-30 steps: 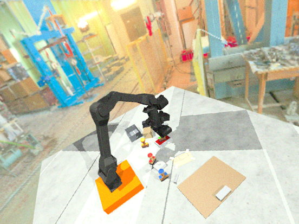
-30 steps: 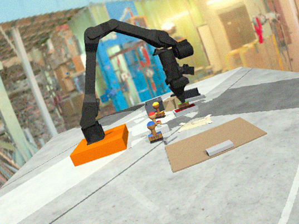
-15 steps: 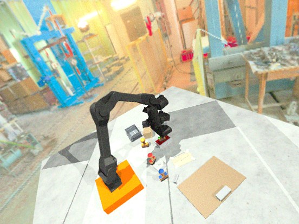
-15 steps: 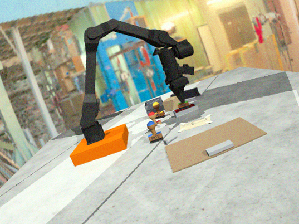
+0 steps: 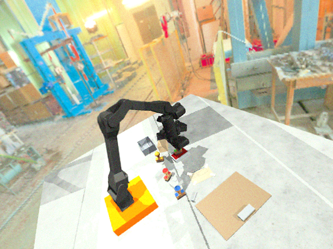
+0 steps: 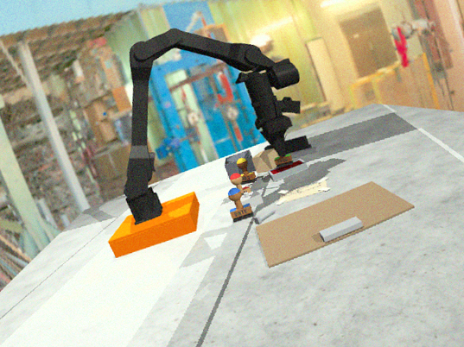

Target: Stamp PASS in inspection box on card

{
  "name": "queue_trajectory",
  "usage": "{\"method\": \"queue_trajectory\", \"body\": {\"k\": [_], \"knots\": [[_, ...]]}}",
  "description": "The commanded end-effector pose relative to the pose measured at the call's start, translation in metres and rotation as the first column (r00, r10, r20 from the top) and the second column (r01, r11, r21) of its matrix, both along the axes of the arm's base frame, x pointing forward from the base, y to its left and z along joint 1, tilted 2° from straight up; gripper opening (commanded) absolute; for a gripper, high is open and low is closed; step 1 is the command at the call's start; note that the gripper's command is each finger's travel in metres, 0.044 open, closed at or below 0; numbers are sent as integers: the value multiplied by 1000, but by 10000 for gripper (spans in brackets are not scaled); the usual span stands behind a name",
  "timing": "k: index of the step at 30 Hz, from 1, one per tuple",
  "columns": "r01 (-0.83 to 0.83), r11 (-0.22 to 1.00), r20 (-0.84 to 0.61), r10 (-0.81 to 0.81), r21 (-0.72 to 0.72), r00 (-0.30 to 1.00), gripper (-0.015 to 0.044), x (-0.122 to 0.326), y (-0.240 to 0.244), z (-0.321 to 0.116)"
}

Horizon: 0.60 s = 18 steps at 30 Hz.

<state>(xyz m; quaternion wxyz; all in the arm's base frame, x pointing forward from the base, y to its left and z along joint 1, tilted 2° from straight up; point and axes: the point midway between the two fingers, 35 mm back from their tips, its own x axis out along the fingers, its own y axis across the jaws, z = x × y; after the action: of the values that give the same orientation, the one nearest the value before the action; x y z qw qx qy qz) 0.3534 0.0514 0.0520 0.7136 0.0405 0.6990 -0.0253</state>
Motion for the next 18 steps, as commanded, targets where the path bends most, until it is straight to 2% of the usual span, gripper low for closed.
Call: {"method": "queue_trajectory", "body": {"k": [1, 18], "knots": [[0, 1000, 4, 0, 0, 1000, 0, 1, 0, 5], [0, 1000, 4, 0, 0, 1000, 0, 1, -1, 32]]}}
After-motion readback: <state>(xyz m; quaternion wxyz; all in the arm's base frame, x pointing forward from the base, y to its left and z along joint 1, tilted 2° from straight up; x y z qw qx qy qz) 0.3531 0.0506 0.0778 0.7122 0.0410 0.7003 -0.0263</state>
